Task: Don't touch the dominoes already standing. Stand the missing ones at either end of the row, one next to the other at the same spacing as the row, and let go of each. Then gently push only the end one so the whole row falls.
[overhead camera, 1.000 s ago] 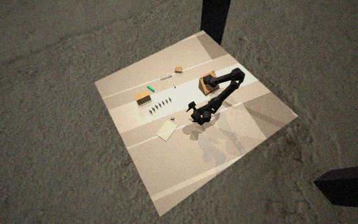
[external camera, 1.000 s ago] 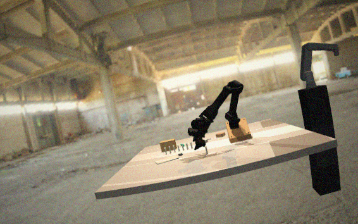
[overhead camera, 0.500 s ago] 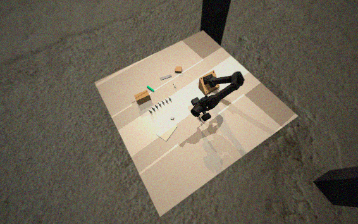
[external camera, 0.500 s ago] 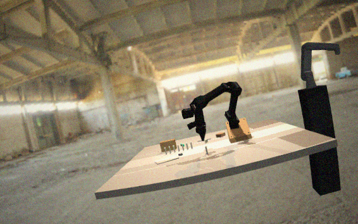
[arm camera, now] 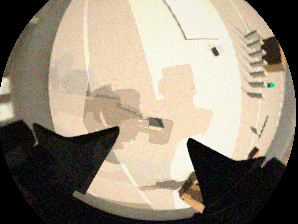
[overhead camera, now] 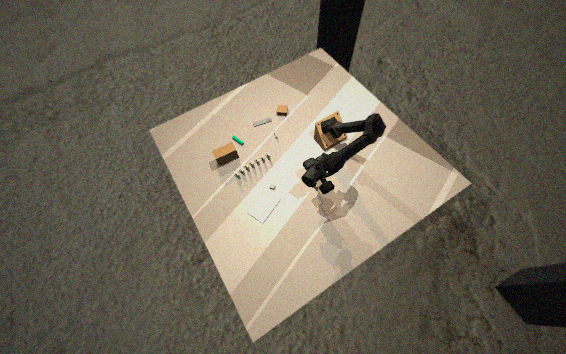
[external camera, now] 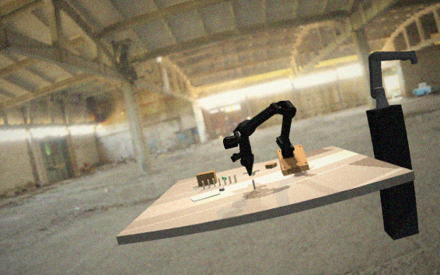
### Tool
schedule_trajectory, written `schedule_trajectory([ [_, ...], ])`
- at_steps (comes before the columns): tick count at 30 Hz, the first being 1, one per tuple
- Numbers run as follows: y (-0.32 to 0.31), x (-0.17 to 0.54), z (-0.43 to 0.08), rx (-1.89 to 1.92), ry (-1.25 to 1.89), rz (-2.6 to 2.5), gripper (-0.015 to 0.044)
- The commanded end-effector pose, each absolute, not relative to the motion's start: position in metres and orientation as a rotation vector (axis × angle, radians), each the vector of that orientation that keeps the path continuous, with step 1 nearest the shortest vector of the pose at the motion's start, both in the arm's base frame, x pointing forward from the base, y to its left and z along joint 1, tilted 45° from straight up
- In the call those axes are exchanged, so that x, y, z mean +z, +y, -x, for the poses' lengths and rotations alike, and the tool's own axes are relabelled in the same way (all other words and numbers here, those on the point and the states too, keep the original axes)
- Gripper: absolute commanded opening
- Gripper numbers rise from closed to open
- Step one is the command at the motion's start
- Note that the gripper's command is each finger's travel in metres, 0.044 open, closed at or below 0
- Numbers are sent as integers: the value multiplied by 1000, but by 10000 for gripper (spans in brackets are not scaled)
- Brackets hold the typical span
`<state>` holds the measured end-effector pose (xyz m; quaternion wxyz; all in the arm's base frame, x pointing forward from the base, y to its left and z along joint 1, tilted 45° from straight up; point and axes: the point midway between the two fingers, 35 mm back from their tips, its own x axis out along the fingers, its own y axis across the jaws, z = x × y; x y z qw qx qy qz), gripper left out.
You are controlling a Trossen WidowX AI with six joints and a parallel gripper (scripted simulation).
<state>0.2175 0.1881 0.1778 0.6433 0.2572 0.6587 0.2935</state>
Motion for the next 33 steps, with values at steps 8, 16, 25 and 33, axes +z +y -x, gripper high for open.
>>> schedule_trajectory([
  [8, 214, 147, -211, 659, 1527, -591, 440],
  [16, 222, 139, -210, 660, 1527, -592, 440],
  [25, 225, 136, -210, 660, 1527, -592, 335],
  [33, 225, 136, -210, 660, 1527, -592, 125],
])
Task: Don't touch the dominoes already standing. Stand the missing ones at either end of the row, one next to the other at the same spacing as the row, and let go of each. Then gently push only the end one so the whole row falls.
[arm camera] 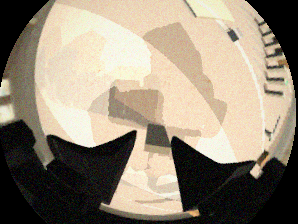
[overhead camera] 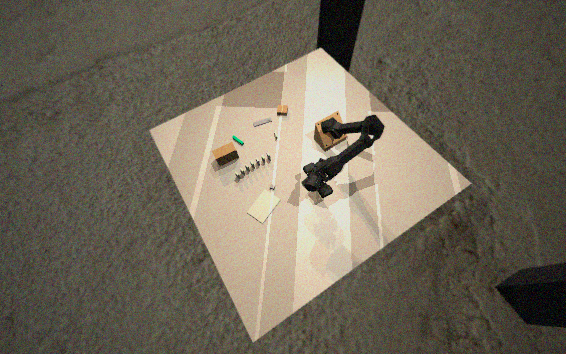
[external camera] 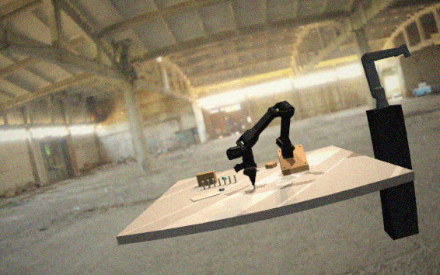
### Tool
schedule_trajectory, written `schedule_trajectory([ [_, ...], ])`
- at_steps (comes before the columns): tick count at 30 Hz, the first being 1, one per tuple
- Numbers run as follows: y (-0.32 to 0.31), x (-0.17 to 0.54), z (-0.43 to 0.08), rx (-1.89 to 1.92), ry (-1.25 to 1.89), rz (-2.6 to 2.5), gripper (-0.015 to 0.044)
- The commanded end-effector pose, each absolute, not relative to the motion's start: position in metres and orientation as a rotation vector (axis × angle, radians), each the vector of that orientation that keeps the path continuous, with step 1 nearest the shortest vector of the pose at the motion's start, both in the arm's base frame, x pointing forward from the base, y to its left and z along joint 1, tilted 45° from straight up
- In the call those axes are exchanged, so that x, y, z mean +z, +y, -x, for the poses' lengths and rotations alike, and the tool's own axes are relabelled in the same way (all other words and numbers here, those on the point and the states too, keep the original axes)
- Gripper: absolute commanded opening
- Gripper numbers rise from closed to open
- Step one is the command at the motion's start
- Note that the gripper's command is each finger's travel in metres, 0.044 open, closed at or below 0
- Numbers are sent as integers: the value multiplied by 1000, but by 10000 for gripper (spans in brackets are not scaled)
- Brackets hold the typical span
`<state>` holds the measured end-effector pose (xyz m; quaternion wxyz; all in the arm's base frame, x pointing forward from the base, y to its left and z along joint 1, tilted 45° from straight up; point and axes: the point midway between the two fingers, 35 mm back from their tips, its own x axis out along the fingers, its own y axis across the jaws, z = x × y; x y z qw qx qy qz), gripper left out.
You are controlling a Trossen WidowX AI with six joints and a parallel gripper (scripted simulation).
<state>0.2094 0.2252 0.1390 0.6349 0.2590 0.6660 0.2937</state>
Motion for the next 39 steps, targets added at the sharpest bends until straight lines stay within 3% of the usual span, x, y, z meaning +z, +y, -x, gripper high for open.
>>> schedule_trajectory([
  [1, 225, 136, -210, 660, 1527, -592, 107],
  [11, 223, 138, -211, 659, 1527, -591, 107],
  [22, 131, 229, -218, 662, 1529, -585, 107],
  [33, 127, 228, -222, 660, 1528, -586, 107],
  [39, 84, 185, -269, 634, 1521, -582, 107],
])
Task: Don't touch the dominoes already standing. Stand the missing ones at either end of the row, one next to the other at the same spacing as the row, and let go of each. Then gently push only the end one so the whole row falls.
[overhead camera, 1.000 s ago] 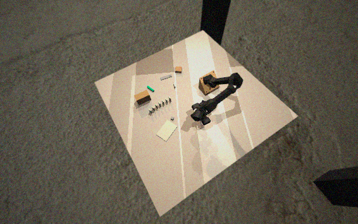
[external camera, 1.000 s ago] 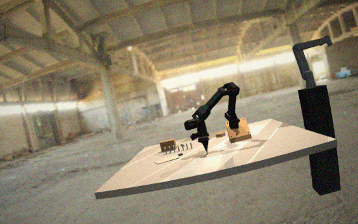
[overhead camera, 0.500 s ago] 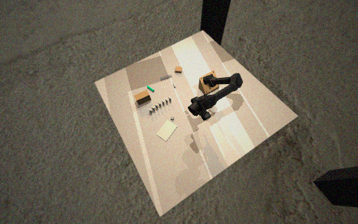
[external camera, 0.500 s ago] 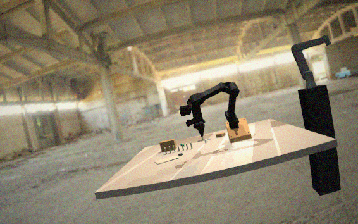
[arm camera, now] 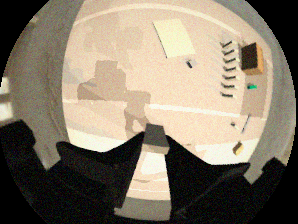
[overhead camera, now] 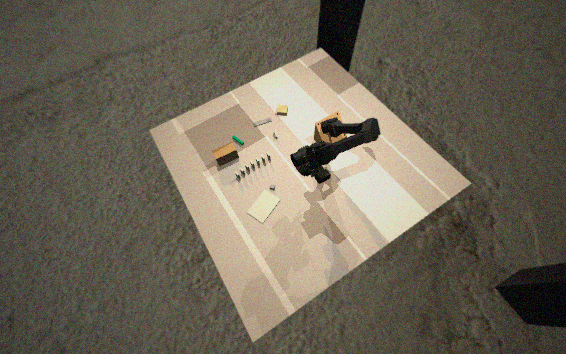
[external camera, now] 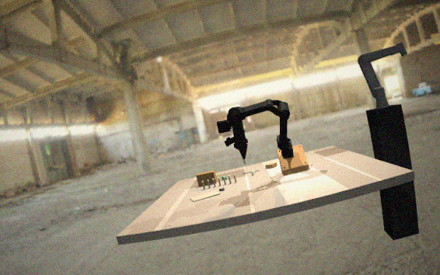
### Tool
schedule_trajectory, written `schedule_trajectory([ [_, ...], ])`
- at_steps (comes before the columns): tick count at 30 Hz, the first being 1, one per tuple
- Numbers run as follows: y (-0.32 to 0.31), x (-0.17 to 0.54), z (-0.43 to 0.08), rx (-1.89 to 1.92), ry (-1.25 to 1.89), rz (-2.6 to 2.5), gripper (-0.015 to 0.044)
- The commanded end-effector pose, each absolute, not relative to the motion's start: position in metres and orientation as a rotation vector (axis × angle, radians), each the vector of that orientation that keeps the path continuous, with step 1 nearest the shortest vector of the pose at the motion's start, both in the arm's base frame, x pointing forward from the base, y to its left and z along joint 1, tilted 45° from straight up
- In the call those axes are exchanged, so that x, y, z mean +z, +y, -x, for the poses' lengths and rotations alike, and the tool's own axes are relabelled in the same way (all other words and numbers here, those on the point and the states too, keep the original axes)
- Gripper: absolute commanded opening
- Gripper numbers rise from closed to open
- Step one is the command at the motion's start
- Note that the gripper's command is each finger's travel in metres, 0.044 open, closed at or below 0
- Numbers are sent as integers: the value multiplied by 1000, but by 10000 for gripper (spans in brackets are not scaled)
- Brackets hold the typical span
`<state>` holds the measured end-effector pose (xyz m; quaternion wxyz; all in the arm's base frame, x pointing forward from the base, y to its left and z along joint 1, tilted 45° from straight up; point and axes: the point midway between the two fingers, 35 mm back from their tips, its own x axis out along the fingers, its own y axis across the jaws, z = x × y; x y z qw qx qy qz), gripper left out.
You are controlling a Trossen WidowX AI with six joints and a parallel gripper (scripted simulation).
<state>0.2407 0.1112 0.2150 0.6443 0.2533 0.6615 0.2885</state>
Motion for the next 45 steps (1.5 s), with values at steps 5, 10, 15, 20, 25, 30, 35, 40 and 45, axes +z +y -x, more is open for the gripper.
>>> schedule_trajectory([
  [5, 34, 137, -304, 618, 1521, -568, 107],
  [10, -16, 86, -321, 620, 1517, -563, 107],
  [15, -63, 34, -323, 634, 1528, -573, 107],
  [20, -70, 25, -322, 638, 1530, -576, 107],
  [25, -68, 22, -323, 638, 1530, -575, 107],
  [30, -49, 0, -326, 635, 1530, -574, 107],
  [35, -29, -21, -326, 634, 1529, -574, 107],
  [40, -8, -41, -324, 636, 1528, -575, 107],
  [45, 12, -59, -318, 641, 1528, -578, 107],
])
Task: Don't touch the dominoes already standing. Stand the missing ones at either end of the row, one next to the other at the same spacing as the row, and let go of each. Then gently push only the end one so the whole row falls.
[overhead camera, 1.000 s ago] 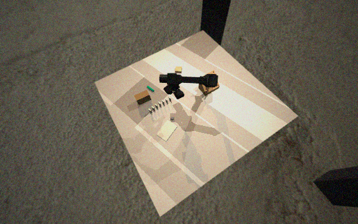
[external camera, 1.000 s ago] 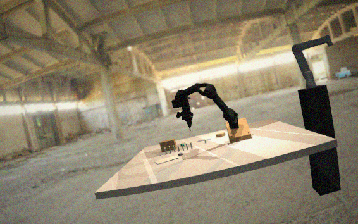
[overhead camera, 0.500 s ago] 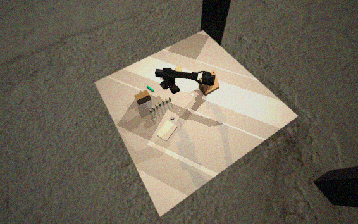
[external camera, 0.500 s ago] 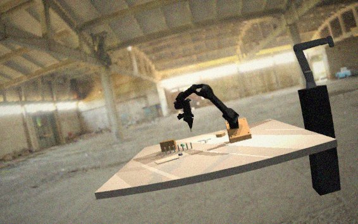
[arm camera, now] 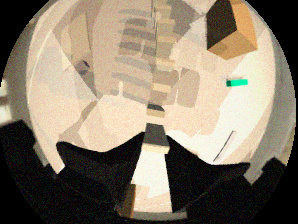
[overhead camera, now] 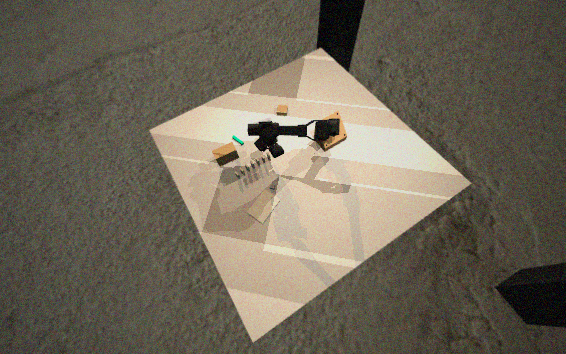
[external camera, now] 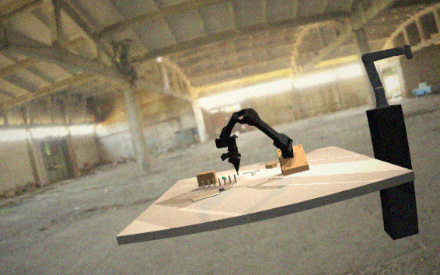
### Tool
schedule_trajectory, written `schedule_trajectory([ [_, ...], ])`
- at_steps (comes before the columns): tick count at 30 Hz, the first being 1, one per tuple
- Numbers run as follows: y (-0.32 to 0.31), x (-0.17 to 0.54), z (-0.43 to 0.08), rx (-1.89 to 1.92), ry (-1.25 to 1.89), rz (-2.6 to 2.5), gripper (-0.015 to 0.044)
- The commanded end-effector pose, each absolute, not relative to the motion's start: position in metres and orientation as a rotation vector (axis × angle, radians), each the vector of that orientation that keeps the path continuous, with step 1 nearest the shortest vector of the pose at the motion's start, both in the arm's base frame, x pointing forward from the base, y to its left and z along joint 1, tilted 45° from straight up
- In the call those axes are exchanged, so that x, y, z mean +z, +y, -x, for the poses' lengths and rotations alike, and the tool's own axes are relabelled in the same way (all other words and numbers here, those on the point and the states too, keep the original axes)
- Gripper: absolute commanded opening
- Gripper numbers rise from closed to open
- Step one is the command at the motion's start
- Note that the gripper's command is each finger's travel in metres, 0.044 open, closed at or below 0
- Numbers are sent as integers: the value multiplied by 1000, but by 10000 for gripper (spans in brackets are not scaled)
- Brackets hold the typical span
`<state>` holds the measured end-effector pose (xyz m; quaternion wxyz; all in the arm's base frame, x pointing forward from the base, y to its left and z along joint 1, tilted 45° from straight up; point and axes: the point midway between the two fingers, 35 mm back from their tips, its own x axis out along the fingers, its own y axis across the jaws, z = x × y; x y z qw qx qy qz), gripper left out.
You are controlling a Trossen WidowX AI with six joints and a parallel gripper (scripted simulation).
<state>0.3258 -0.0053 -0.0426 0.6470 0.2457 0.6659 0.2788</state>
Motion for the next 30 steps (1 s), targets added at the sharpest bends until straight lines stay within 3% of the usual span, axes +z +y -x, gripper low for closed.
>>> schedule_trajectory([
  [1, 16, -63, -317, 642, 1528, -579, 107],
  [18, 22, -68, -315, 644, 1528, -580, 107],
  [30, 22, -68, -315, 644, 1528, -580, 422],
])
